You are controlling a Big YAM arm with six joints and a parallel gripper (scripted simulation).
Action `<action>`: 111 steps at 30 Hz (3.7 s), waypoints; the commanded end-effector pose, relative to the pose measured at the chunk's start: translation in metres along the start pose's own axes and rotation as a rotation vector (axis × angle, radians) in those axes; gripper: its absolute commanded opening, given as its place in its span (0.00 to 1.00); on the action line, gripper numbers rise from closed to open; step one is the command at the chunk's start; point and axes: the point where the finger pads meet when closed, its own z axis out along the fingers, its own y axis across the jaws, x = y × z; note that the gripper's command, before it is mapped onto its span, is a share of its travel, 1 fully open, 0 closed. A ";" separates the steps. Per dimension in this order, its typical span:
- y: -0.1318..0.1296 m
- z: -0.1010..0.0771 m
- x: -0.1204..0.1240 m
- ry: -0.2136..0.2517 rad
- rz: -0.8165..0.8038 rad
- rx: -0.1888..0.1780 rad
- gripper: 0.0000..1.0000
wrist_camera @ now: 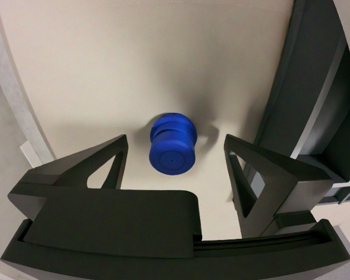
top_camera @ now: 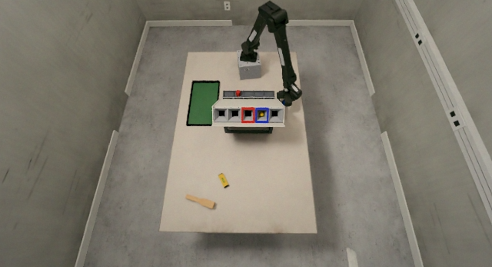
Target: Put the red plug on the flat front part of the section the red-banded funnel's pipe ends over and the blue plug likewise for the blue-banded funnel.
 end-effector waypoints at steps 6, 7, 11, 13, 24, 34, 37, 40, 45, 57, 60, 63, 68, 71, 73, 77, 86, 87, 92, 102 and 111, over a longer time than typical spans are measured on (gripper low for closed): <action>0.003 0.001 -0.007 -0.010 0.000 -0.007 0.87; 0.003 0.001 -0.007 -0.010 0.000 -0.007 0.87; 0.004 0.000 -0.007 -0.010 0.000 -0.008 0.87; 0.004 0.000 -0.007 -0.010 0.000 -0.008 0.87; 0.005 -0.001 -0.008 -0.011 0.000 -0.009 0.87; 0.006 -0.003 -0.009 -0.011 0.000 -0.009 0.87; 0.006 -0.003 -0.009 -0.011 0.000 -0.009 0.87; 0.006 -0.003 -0.009 -0.011 0.000 -0.009 0.87; 0.003 -0.003 -0.004 -0.011 0.000 -0.009 0.00; 0.003 -0.003 -0.004 -0.011 0.000 -0.009 0.00; 0.004 -0.003 -0.004 -0.011 0.000 -0.010 0.00; 0.004 -0.003 -0.004 -0.011 0.000 -0.010 0.00; 0.004 -0.003 -0.004 -0.011 0.000 -0.010 0.00; 0.004 -0.003 -0.004 -0.011 0.000 -0.010 0.00; 0.004 -0.003 -0.004 -0.011 0.000 -0.010 0.00; 0.004 -0.027 -0.005 -0.011 0.000 -0.010 0.00; 0.006 -0.099 -0.007 -0.011 0.000 -0.010 0.00; 0.006 -0.107 -0.008 -0.011 0.000 -0.010 0.00; 0.007 -0.123 -0.008 -0.010 -0.001 -0.009 0.00; 0.008 -0.122 -0.009 0.000 -0.001 0.000 0.00; 0.008 -0.122 -0.009 0.006 -0.001 0.005 0.00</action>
